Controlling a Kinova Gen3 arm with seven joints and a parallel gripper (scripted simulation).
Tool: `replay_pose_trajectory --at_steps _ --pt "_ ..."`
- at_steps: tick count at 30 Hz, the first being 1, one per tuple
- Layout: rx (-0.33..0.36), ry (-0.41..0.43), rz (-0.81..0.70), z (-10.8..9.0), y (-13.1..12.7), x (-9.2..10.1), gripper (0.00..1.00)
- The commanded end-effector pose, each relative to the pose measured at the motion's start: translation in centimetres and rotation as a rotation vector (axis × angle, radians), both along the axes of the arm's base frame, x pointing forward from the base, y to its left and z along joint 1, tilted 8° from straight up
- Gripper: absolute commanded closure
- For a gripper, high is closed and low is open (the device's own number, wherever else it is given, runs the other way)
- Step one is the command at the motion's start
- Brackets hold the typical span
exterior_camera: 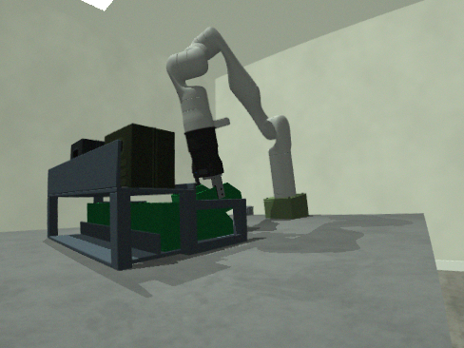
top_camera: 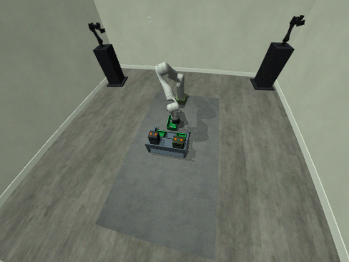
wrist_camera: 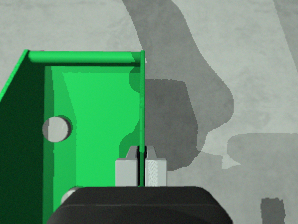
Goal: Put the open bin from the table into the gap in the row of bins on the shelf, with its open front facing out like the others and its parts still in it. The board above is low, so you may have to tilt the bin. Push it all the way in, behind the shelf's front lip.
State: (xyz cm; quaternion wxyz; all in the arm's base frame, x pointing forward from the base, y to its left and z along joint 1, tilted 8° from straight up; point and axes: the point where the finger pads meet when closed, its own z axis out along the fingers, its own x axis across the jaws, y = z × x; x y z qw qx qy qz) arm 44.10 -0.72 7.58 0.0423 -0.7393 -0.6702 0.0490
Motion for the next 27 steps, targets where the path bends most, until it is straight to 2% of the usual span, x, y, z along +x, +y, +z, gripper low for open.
replay_pose_trajectory --at_steps 1,27 --pt "0.000 -0.002 0.000 0.11 0.00 0.06 1.00" --pt "0.000 -0.002 0.000 0.16 -0.04 0.53 1.00"
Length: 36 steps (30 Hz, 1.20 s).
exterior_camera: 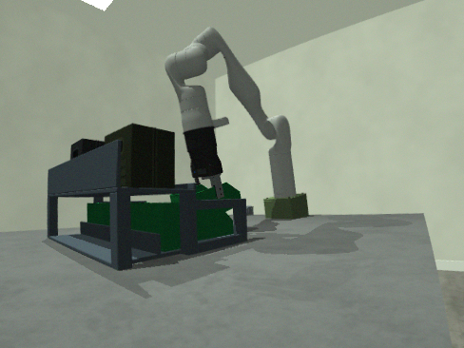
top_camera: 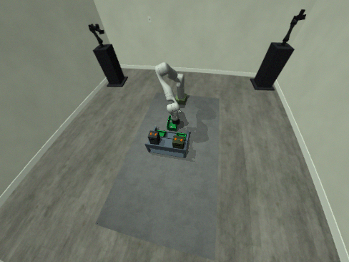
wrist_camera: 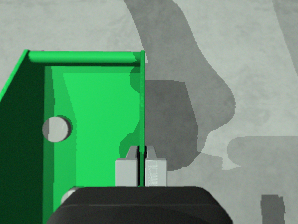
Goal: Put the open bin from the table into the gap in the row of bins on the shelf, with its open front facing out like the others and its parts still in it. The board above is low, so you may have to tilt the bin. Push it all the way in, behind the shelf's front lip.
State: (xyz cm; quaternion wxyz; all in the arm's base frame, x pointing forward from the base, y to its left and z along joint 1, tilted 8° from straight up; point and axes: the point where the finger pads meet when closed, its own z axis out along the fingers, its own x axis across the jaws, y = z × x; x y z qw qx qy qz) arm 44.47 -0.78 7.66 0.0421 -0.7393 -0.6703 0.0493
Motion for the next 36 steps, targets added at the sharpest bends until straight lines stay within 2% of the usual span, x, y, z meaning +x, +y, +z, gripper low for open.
replay_pose_trajectory --at_steps 1,36 --pt "0.000 -0.002 0.000 0.1 0.0 0.2 1.00" --pt "0.000 -0.002 0.000 0.4 -0.2 2.8 1.00"
